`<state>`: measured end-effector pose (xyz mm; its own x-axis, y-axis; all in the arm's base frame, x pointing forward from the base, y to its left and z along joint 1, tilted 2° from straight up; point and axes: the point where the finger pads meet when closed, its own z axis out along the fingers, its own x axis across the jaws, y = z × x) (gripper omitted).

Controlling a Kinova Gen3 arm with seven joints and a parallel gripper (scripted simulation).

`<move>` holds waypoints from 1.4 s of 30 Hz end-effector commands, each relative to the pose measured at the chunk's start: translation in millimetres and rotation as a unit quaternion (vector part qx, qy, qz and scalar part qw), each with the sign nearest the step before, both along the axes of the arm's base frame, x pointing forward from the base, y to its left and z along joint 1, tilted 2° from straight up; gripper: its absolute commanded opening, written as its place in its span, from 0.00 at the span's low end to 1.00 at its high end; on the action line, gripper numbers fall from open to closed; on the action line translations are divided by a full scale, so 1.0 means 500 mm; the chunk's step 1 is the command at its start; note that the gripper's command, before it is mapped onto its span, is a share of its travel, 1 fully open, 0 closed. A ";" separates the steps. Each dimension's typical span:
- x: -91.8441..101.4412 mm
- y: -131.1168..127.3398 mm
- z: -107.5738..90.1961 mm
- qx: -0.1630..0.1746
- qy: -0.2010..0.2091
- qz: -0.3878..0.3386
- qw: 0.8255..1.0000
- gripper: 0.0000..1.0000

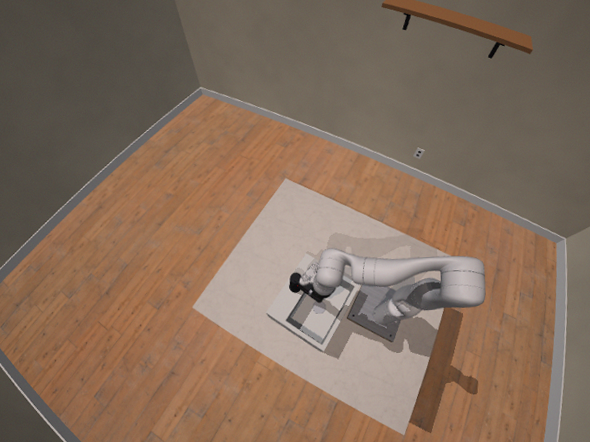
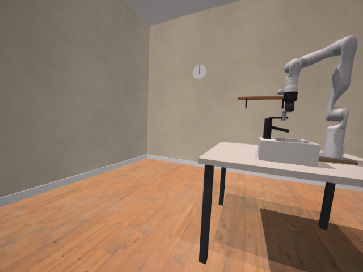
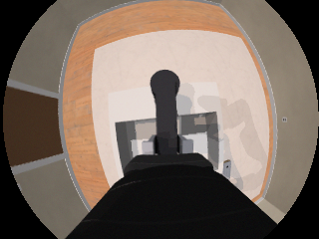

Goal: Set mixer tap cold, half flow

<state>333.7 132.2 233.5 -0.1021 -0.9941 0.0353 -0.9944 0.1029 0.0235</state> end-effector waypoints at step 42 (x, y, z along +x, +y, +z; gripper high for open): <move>0.010 -0.077 0.004 0.009 0.006 0.216 0.976 0.00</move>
